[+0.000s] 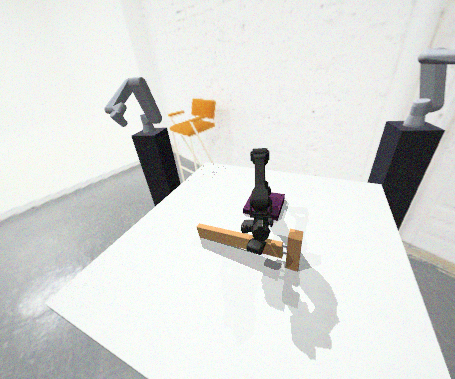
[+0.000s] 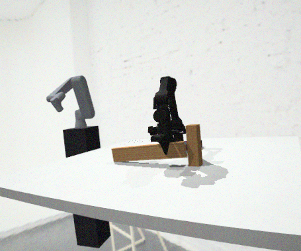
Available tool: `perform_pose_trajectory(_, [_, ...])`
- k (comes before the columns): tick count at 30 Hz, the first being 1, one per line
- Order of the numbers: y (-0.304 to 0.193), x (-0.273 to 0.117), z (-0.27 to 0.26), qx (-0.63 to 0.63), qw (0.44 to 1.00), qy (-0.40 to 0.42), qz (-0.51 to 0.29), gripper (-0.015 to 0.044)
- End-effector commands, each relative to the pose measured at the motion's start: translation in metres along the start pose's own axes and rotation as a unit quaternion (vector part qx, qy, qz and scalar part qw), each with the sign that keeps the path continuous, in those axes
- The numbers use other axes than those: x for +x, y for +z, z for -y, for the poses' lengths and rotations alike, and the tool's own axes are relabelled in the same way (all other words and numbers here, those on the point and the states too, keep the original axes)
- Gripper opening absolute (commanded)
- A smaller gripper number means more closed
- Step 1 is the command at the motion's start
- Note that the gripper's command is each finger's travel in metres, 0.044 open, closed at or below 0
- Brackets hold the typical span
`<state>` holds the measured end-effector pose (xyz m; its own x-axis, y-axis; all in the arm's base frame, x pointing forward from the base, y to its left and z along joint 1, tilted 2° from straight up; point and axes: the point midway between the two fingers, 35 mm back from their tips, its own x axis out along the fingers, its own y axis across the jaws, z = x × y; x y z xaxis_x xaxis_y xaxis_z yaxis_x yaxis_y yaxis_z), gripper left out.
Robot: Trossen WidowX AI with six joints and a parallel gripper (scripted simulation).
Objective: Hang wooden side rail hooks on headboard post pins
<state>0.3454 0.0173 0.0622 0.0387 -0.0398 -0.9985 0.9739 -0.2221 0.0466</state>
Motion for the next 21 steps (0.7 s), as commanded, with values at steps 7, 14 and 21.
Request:
perform_pose_trajectory(7, [-0.0036,-0.0020,-0.0011,0.001,1.000,0.002,-0.003,0.0000])
perform_pose_trajectory(14, [-0.0043,-0.0028,-0.0003,0.001,1.000,0.002,-0.003,0.0000])
perform_pose_trajectory(21, [-0.0049,-0.0033,-0.0007,0.001,1.000,0.002,-0.003,0.0000])
